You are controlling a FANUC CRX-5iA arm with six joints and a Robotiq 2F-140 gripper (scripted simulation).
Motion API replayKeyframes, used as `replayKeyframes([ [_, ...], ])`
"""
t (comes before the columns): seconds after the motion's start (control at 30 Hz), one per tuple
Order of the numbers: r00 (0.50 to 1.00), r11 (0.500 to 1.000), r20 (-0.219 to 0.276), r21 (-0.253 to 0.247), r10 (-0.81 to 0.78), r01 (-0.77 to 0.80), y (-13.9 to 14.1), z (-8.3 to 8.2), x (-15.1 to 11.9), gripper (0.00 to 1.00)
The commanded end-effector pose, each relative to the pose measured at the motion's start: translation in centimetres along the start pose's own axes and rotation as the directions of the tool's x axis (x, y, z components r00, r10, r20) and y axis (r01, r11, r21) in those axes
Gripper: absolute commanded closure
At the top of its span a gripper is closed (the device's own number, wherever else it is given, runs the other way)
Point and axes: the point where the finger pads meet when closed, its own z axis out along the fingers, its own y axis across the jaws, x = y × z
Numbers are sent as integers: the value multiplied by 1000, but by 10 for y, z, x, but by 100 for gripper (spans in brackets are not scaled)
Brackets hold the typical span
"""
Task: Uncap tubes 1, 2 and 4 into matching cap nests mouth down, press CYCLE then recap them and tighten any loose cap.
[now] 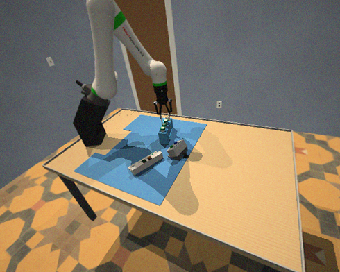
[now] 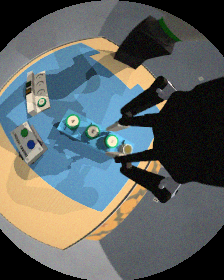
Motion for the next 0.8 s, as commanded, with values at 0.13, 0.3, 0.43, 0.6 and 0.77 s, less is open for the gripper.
replayKeyframes([
  [0.13, 889, 889, -6, 4, 457, -457, 0, 0, 0, 65],
  [0.3, 751, 751, -5, 5, 660, -660, 0, 0, 0, 65],
  [0.43, 691, 691, -4, 6, 723, -723, 0, 0, 0, 65],
  [0.6, 591, 591, -4, 6, 807, -807, 0, 0, 0, 65],
  [0.77, 591, 591, -4, 6, 807, -807, 0, 0, 0, 100],
])
